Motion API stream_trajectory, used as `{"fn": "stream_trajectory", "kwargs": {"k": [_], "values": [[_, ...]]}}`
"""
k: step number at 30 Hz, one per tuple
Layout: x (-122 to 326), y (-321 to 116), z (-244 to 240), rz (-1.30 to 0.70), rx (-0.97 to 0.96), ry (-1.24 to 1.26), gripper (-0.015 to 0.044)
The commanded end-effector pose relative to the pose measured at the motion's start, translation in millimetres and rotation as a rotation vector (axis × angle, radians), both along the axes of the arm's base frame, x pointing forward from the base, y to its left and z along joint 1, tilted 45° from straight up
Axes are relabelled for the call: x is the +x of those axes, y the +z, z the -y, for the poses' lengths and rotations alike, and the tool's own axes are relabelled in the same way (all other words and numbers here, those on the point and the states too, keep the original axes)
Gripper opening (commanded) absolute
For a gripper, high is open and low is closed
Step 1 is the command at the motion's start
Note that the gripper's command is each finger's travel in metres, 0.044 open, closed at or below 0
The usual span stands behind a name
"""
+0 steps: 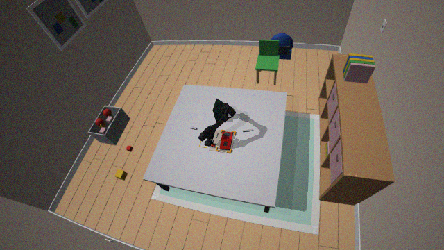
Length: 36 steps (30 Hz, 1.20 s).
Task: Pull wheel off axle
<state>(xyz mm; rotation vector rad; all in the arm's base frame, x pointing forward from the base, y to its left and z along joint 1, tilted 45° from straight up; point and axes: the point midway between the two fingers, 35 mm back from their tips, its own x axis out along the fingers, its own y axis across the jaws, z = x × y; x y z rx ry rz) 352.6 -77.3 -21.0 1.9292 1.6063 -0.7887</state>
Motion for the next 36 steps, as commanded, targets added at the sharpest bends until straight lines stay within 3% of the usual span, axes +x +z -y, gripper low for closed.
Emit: {"fn": "stream_trajectory", "kwargs": {"k": [1, 24, 36], "values": [[-2, 14, 14, 0.009, -0.008, 0.003, 0.0], [-67, -54, 79, 0.006, -0.016, 0.002, 0.0], [-67, -70, 67, 0.007, -0.015, 0.003, 0.0]]}}
